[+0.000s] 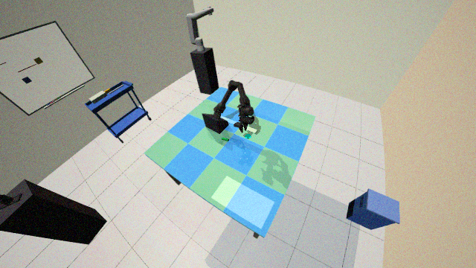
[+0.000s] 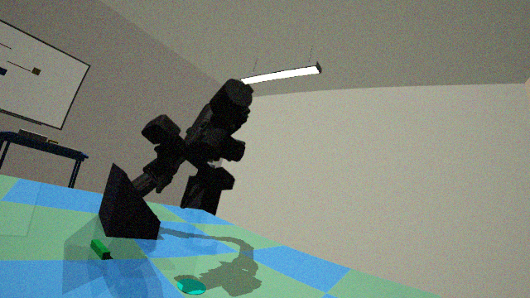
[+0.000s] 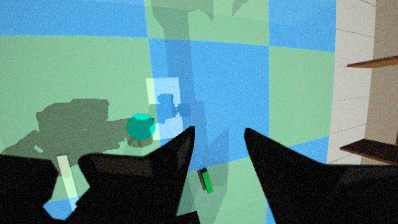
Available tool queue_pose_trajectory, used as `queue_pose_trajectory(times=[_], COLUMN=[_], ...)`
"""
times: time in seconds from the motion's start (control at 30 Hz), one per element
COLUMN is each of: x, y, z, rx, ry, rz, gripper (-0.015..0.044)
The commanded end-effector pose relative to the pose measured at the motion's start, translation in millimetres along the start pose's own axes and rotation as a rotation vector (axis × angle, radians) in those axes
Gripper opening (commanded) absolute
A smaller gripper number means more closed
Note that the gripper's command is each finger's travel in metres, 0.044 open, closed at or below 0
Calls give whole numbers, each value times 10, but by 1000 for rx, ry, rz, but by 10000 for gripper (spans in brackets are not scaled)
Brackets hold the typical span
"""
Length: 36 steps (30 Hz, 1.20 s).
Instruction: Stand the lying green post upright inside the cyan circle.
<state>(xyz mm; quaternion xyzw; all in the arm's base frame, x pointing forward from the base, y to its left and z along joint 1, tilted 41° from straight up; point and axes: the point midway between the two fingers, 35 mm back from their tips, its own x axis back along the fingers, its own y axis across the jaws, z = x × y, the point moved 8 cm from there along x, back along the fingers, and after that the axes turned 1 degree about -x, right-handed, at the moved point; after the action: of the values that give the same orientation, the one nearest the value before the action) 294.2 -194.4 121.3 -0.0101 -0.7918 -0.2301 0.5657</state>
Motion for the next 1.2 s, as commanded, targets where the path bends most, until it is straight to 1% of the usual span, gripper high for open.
queue_pose_trajectory(times=[0.0,0.23,0.47,0.57,0.73,0.77,0.93,1.0,1.07,1.17], x=[-116,-226,-285,-292,-318,-395,-1083,-1295,-1364,-1364], y=[-222,-532,-681,-693,-689,-672,-440,-331,-291,-291], z=[289,840,1381,1493,1502,1510,1678,1782,1823,1823], rx=[48,138,219,236,237,237,237,237,237,237], ry=[88,195,237,237,237,236,235,234,234,234], rz=[-43,-161,-327,-367,-369,-368,-368,-373,-375,-375], gripper=[233,233,233,233,233,233,233,233,233,233])
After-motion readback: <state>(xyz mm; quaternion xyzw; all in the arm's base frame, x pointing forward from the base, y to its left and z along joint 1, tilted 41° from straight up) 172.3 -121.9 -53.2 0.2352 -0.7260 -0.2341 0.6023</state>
